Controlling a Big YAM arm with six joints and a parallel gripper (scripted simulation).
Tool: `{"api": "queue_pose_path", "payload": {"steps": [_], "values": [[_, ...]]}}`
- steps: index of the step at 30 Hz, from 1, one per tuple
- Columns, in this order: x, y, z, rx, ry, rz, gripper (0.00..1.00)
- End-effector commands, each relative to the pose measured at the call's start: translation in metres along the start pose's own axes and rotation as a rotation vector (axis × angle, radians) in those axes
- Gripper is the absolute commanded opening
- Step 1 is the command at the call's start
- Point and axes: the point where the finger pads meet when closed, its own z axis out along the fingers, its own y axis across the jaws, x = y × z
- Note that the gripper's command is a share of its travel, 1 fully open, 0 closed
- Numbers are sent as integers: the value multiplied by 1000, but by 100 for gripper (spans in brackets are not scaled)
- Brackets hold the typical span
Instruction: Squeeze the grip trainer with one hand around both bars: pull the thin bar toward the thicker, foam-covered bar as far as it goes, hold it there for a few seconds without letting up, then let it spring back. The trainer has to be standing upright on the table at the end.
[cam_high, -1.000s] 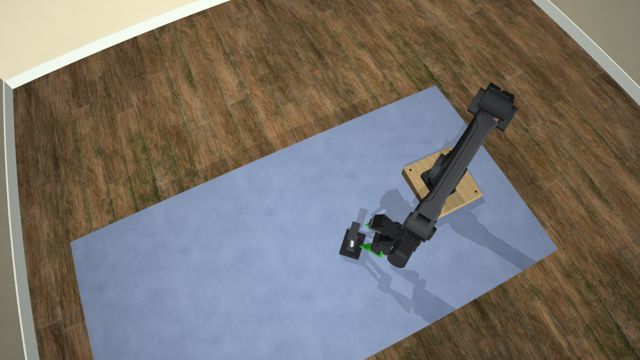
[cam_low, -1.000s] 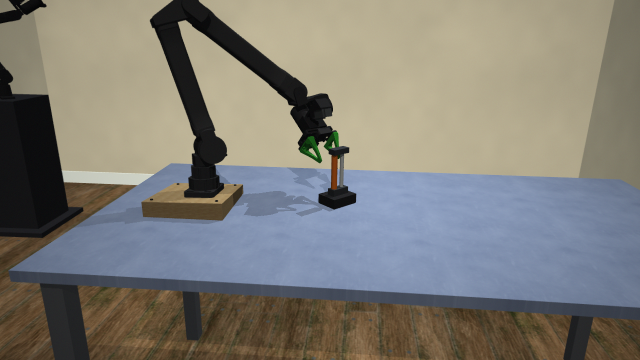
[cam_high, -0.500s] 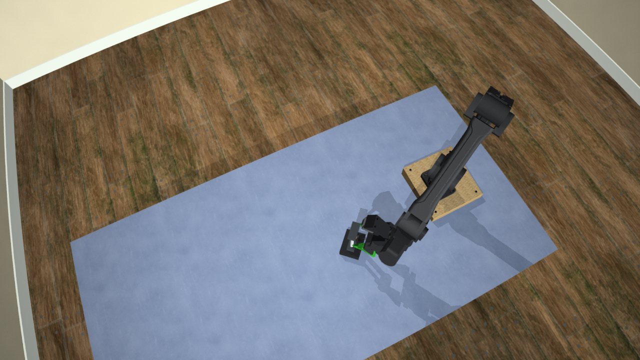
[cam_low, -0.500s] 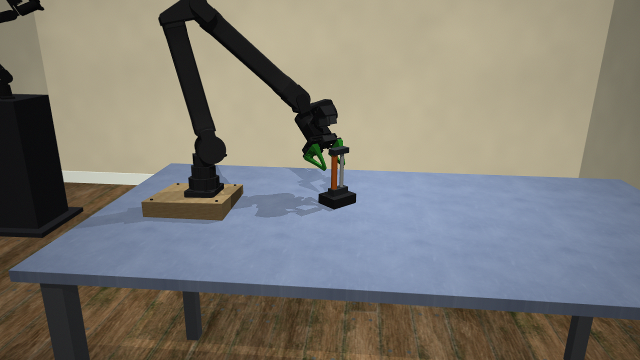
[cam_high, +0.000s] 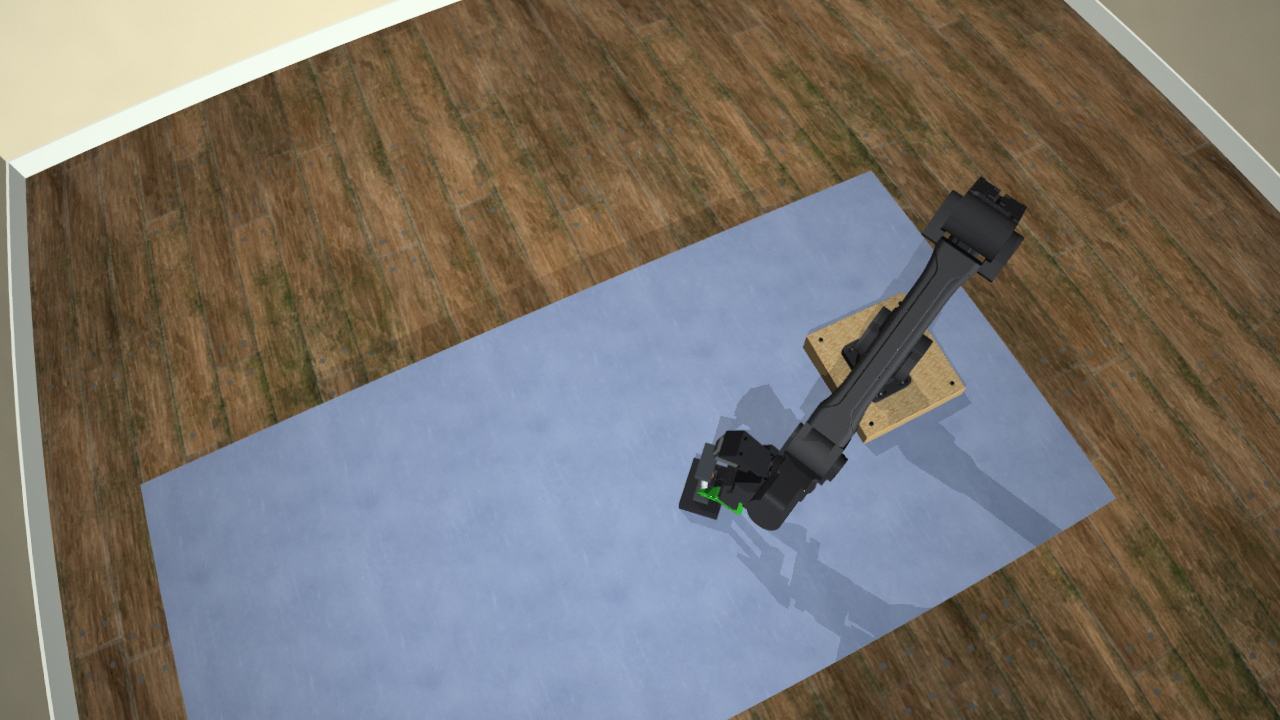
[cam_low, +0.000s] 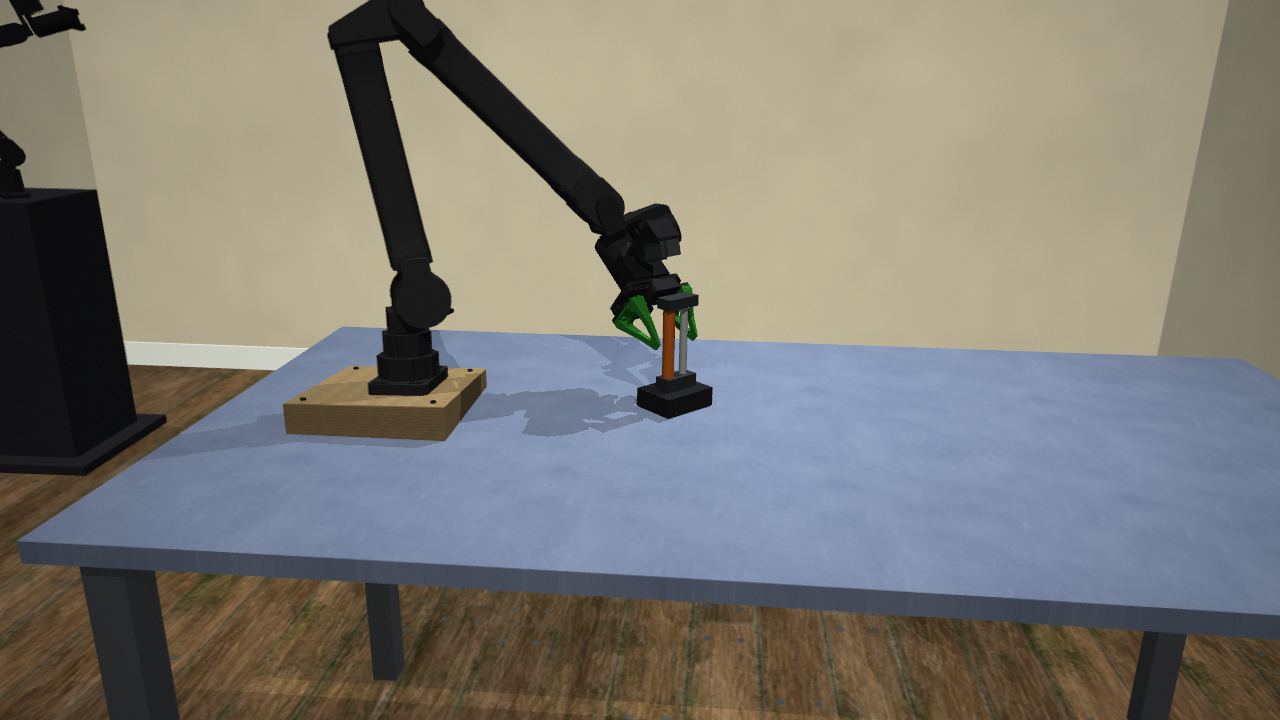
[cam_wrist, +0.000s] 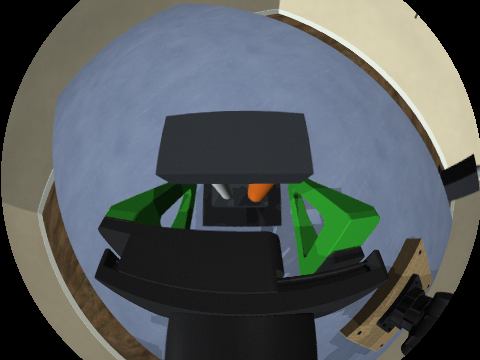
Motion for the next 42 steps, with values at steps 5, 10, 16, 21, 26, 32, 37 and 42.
{"api": "queue_pose_path", "payload": {"steps": [5, 10, 16, 21, 26, 32, 37, 42], "values": [[1, -1, 8, 3, 0, -12, 76], [0, 2, 6, -8, -3, -9, 76], [-1, 2, 7, -4, -3, -9, 76], [-2, 2, 7, -4, -3, -5, 76], [-2, 2, 7, -4, -3, -5, 76], [-2, 2, 7, -4, -3, -5, 76], [-2, 2, 7, -4, -3, -5, 76], [-2, 2, 7, -4, -3, -5, 76]]}}
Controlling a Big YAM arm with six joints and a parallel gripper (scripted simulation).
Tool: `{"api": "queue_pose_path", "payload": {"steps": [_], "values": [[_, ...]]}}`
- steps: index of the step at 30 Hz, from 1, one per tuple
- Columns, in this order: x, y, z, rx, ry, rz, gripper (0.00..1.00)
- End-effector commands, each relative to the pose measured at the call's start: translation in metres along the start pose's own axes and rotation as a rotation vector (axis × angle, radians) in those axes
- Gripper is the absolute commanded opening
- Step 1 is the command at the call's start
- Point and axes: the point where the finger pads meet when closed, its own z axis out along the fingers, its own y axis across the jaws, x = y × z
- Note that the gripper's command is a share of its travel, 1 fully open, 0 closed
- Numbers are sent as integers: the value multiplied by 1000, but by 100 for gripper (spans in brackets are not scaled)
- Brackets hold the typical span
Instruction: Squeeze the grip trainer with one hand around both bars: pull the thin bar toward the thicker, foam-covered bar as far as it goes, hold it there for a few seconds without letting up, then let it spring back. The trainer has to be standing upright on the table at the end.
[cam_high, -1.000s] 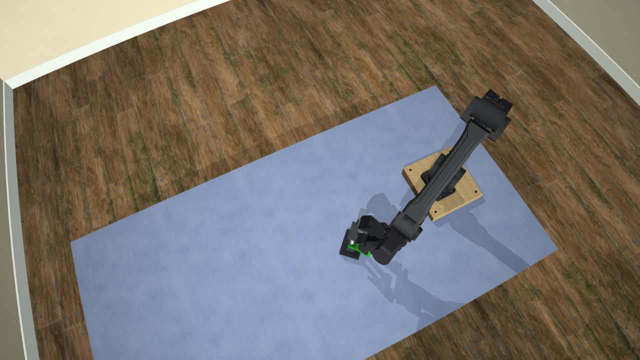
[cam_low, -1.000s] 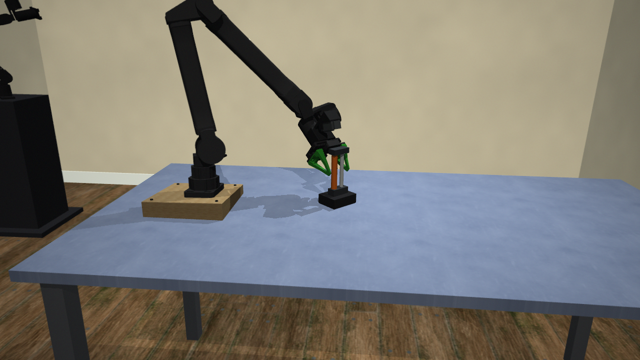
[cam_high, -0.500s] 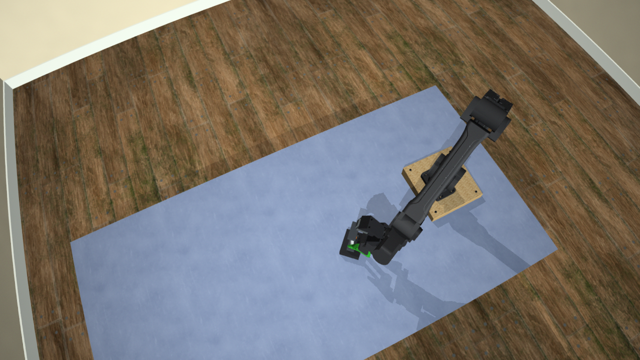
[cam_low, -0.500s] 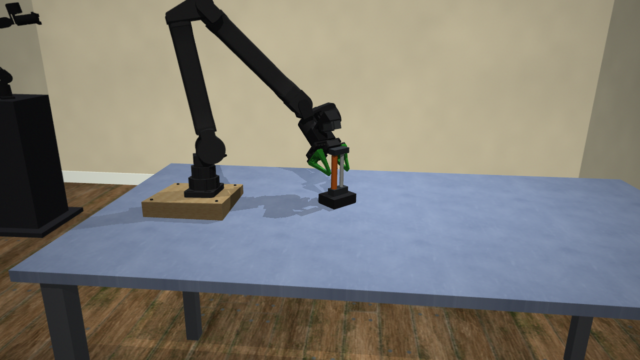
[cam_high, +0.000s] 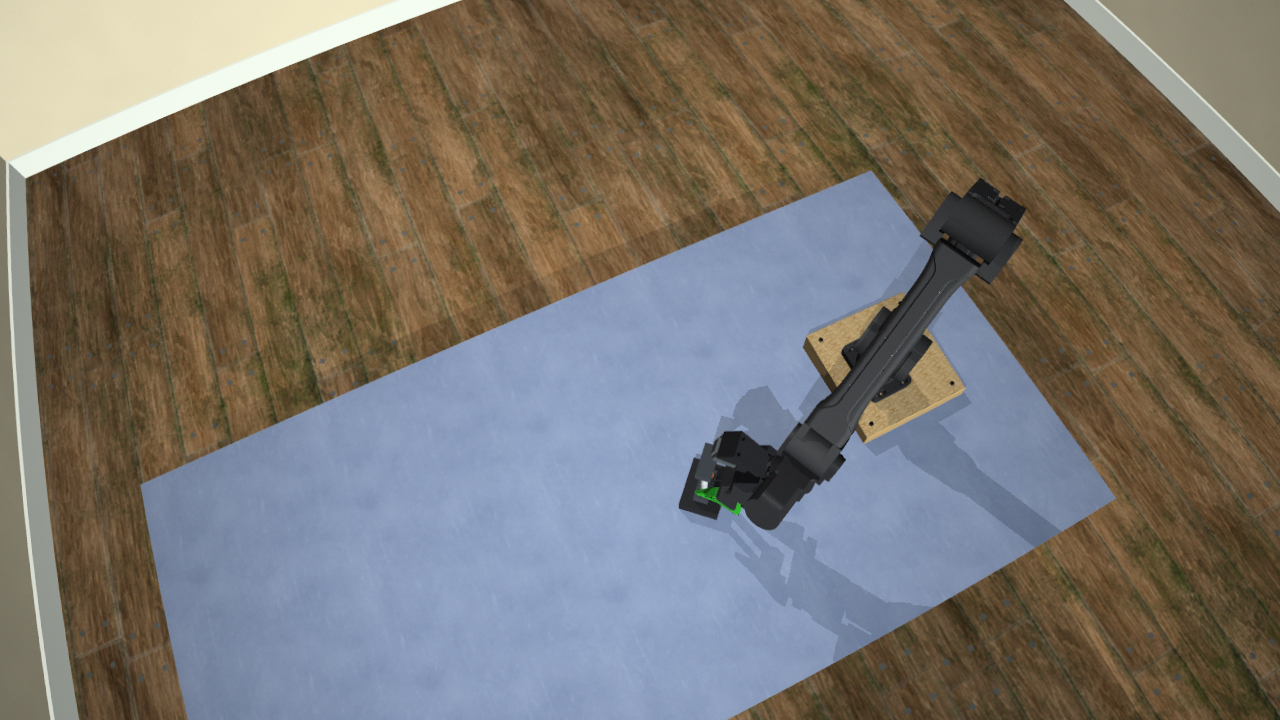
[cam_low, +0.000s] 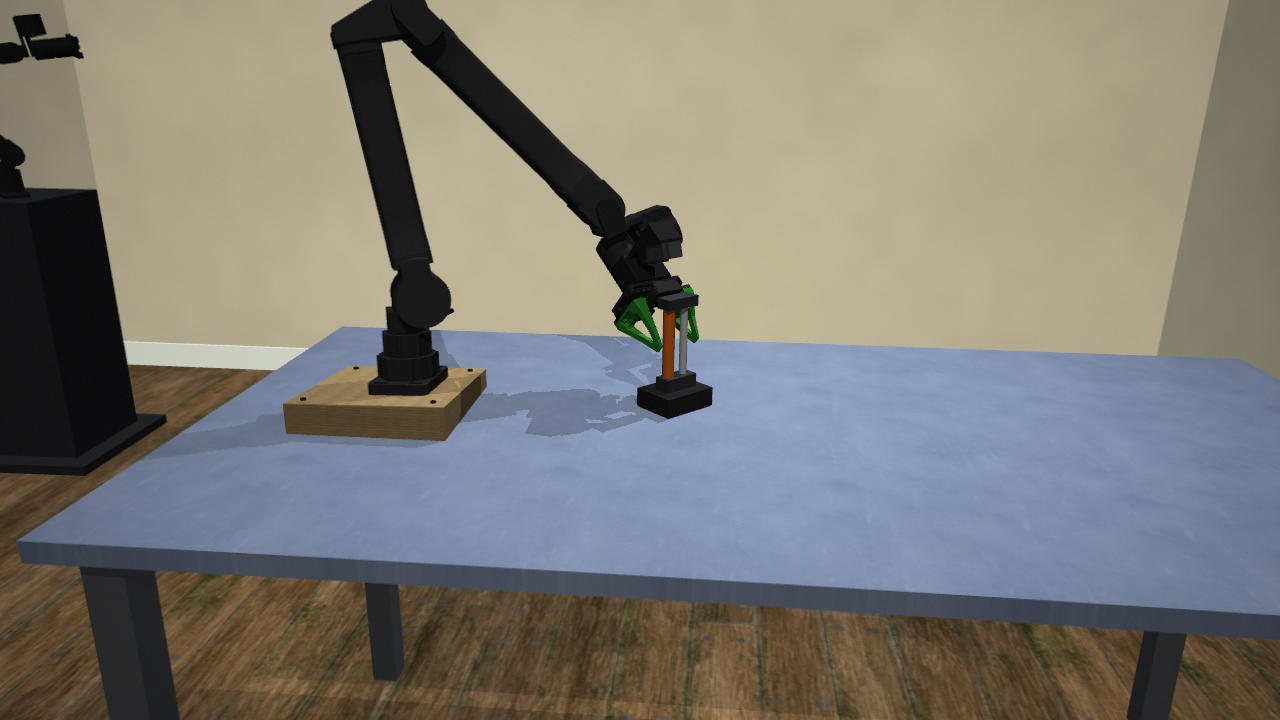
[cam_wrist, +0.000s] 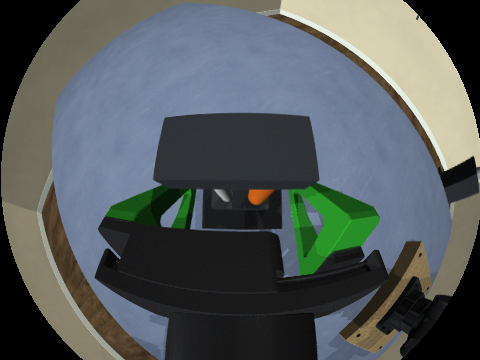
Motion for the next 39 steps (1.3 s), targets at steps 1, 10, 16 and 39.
{"api": "queue_pose_path", "payload": {"steps": [1, 10, 16, 39], "values": [[-2, 1, 3, -2, -2, 2, 76], [-2, 1, 3, -2, -2, 2, 76], [-7, 16, -2, -30, -10, 7, 21], [-6, 14, -2, -23, -6, 2, 21]]}}
